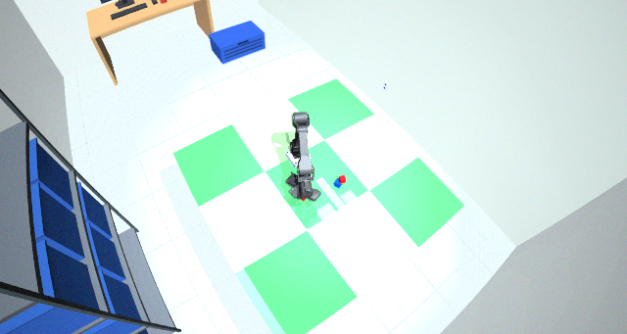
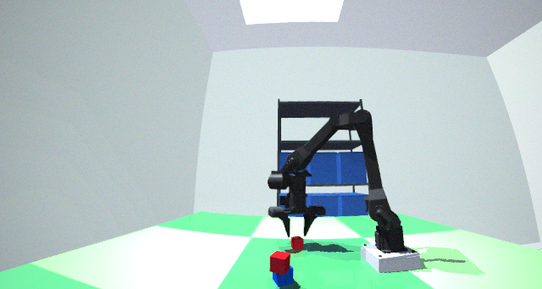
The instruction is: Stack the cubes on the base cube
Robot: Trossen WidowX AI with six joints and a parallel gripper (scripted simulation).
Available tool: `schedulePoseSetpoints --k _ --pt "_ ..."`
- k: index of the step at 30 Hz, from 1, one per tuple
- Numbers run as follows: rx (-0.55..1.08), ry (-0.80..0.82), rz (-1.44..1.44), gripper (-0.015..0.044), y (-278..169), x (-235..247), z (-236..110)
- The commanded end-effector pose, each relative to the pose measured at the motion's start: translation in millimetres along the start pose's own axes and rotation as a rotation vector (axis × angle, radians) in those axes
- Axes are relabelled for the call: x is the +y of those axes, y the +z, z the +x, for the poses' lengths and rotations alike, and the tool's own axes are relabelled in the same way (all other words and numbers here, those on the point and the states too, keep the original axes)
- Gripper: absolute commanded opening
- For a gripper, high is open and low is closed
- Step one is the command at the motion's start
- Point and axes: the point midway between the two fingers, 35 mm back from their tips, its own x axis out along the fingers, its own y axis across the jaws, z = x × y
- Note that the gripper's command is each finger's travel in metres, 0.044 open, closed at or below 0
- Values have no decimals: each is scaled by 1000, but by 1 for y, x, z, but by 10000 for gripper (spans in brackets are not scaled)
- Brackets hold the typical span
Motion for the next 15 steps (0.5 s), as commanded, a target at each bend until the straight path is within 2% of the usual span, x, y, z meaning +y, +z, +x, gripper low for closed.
schedulePoseSetpoints --k 1,10,15 --pt "6 1 7 265 -1 0 8" --pt "6 1 7 265 -2 -1 20" --pt "6 1 7 134 -2 -1 20"
